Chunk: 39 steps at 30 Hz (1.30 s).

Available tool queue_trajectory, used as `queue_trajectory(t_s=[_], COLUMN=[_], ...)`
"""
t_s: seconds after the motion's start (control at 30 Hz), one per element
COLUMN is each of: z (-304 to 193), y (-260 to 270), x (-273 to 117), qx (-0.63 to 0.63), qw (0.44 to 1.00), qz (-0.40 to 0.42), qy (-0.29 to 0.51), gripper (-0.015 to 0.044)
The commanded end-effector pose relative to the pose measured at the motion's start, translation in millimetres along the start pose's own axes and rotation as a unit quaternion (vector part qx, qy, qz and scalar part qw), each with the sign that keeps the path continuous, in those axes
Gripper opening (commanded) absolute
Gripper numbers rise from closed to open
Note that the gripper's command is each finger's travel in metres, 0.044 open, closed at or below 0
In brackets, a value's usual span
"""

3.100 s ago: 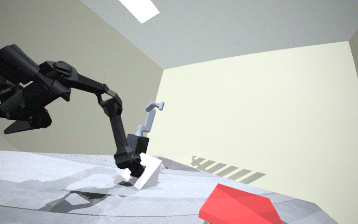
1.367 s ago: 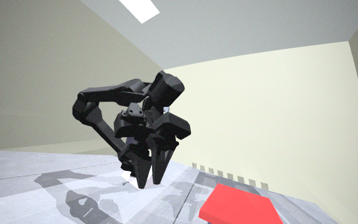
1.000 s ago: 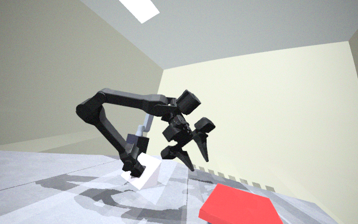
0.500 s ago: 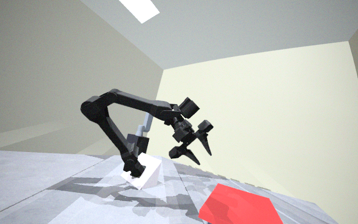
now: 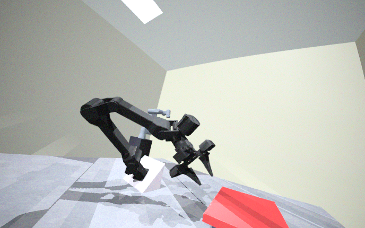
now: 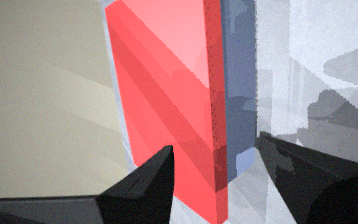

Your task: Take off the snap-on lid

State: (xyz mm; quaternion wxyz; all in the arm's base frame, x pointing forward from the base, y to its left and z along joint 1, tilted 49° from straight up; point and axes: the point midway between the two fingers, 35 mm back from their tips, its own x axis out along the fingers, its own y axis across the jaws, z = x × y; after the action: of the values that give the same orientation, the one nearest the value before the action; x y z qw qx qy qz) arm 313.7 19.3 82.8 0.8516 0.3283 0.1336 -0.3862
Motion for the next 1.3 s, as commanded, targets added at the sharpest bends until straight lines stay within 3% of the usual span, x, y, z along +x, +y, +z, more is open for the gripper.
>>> queue_trajectory(t_s=[0.0,1.27], z=[0.6,0.8], y=[-2.8,-1.9], x=[4.4,65.0], qx=[0.001,0.001], qw=[1.000,1.000], qz=[0.002,0.002], qy=[0.002,0.001], gripper=[0.0235,0.0235])
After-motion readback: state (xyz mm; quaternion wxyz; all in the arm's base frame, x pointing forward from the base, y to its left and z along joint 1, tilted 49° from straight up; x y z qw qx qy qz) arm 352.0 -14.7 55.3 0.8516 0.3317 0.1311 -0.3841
